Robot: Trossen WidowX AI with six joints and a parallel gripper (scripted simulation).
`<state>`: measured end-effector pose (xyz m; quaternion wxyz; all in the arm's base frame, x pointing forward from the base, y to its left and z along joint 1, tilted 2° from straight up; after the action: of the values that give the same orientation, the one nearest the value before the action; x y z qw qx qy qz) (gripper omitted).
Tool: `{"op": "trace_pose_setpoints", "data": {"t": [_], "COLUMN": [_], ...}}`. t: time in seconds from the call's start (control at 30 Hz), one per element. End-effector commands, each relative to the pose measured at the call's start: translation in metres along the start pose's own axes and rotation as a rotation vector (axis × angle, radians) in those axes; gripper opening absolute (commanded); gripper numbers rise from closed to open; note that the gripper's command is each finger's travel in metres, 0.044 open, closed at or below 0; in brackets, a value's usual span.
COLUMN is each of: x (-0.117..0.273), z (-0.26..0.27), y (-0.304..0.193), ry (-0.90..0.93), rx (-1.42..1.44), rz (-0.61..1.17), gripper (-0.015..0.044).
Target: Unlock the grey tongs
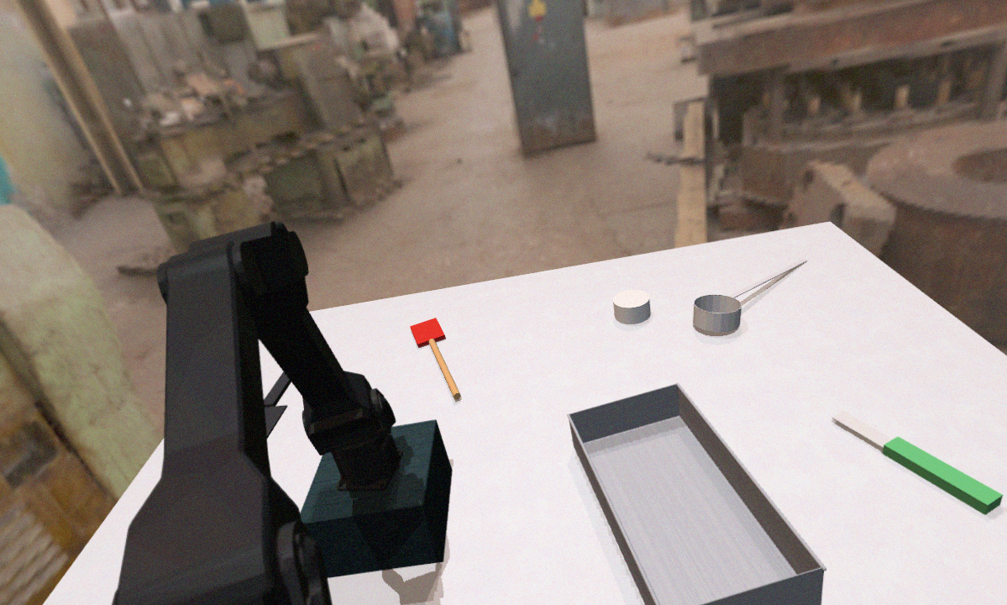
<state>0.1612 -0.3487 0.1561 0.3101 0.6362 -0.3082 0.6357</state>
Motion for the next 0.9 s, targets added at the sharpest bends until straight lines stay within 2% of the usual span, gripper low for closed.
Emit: {"op": "trace_pose_setpoints", "data": {"t": [0.0, 0.87], "x": [0.001, 0.001], "z": [0.0, -0.01], "y": [0.01, 0.064], "ry": [0.003, 0.007], "rx": [-0.178, -1.195], "rz": [-0.006, -0.009], "gripper": [-0.015, -0.015]}}
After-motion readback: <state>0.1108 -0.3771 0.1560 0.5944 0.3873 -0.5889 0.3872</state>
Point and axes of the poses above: the point midway between the two fingers, 35 mm back from their tips, its own x axis back along the fingers, its own z axis across the jaws, y = z × x, the point moved 9 cm from there along x, back along the fingers, and after that the axes turned 5 degrees about x, right-handed, at the moved point
